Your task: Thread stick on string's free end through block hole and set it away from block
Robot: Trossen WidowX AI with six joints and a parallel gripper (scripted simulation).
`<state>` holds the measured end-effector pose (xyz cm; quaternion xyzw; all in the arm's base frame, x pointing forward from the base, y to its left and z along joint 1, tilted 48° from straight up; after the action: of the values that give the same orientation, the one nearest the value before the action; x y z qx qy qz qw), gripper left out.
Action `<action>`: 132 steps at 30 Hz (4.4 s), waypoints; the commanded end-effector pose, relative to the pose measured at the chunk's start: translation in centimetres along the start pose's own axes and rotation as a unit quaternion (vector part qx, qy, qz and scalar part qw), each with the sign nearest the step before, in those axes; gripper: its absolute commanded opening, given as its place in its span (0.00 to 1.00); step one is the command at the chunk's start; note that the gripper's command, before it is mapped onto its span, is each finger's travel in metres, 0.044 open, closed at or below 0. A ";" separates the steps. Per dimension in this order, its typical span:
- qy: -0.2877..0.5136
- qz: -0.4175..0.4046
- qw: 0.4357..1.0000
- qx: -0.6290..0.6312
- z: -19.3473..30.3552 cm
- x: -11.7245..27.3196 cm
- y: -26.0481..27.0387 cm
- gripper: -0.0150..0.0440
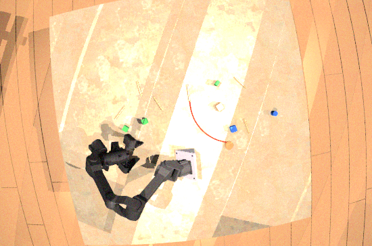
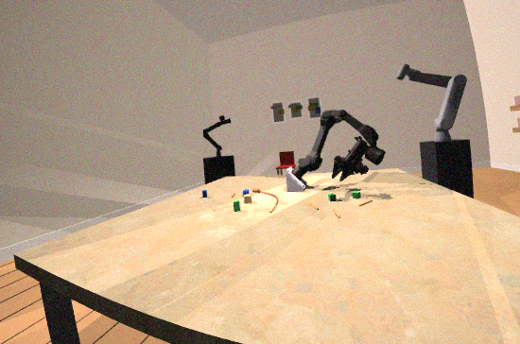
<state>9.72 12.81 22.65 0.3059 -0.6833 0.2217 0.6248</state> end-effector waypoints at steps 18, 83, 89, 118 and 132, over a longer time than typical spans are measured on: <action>0.012 -0.183 0.983 -0.022 -3.1 -12.7 -25.2 1.00; -0.229 -0.233 0.944 -0.049 15.7 -25.7 -35.5 0.25; -0.229 -0.233 0.944 -0.049 15.7 -25.7 -35.5 0.25; -0.229 -0.233 0.944 -0.049 15.7 -25.7 -35.5 0.35; -0.229 -0.233 0.944 -0.049 15.7 -25.7 -35.5 0.25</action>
<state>23.96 -19.72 -7.47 0.4680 -0.7274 -0.0400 0.5003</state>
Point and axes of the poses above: the point midway between the two fingers, 35 mm back from their tips, its own x axis back along the fingers, its own y axis across the jaws, z = x × y, the point moved 5 cm from there along x, back along the fingers, and after that the axes turned 12 degrees about -x, right-handed, at the moved point
